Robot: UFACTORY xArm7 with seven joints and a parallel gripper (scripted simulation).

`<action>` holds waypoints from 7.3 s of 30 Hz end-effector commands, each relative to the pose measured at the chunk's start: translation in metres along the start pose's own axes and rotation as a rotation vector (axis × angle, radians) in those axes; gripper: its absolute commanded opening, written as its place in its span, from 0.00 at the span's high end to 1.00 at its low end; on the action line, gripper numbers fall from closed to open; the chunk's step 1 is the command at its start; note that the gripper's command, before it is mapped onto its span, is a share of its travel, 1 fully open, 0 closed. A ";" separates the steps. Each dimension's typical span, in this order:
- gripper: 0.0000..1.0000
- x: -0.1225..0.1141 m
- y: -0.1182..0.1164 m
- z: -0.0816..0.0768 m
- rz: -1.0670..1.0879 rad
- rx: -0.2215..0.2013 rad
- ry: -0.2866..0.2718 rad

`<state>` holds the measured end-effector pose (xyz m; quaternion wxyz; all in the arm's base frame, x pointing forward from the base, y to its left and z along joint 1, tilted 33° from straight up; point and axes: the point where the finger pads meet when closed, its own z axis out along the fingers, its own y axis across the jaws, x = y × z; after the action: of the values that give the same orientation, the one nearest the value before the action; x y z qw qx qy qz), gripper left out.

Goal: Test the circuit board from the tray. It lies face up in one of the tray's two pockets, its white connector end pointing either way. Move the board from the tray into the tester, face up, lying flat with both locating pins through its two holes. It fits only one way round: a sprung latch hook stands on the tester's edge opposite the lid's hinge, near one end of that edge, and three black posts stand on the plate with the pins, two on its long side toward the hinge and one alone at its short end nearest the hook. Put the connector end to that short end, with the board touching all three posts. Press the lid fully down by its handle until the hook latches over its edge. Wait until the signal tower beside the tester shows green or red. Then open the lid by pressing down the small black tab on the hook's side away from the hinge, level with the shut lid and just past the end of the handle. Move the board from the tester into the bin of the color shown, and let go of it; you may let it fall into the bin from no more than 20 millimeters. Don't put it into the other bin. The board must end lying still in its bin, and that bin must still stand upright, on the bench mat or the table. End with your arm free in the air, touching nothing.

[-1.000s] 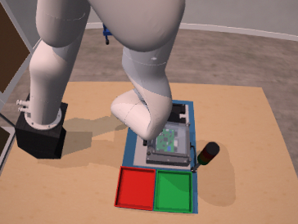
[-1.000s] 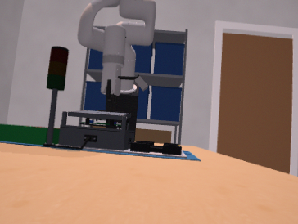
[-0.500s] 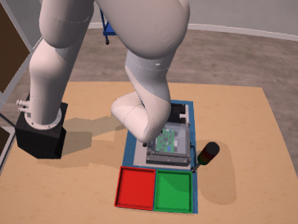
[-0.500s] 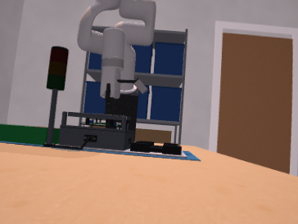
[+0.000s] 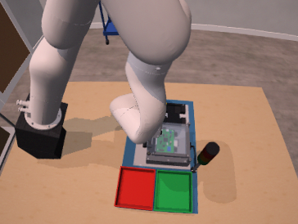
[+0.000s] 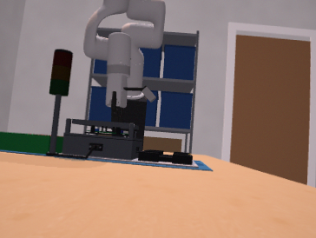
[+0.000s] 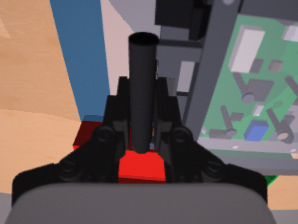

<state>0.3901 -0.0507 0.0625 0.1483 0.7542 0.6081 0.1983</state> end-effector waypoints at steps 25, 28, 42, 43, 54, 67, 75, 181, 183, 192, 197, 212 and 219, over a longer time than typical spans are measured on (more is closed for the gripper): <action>1.00 0.000 0.001 0.005 -0.003 -0.088 -0.048; 1.00 0.000 0.001 0.005 -0.003 -0.088 -0.048; 0.78 0.000 0.001 0.005 -0.003 -0.088 -0.048; 0.78 0.000 0.001 0.005 -0.003 -0.088 -0.048; 0.78 0.000 0.001 0.005 -0.003 -0.088 -0.048; 0.78 0.000 0.001 0.005 -0.003 -0.088 -0.048; 0.78 0.000 0.001 0.005 -0.002 -0.088 -0.048; 0.00 0.004 -0.008 -0.094 -0.003 -0.088 -0.048; 0.00 0.004 -0.008 -0.094 -0.003 -0.088 -0.048; 0.00 0.004 -0.008 -0.094 -0.003 -0.088 -0.048; 0.00 0.004 -0.008 -0.094 -0.003 -0.088 -0.048; 1.00 0.004 -0.008 -0.094 -0.003 -0.088 -0.048; 1.00 0.004 -0.008 -0.094 -0.003 -0.088 -0.048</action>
<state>0.3383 -0.0463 0.1410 0.1953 0.7510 0.5963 0.2057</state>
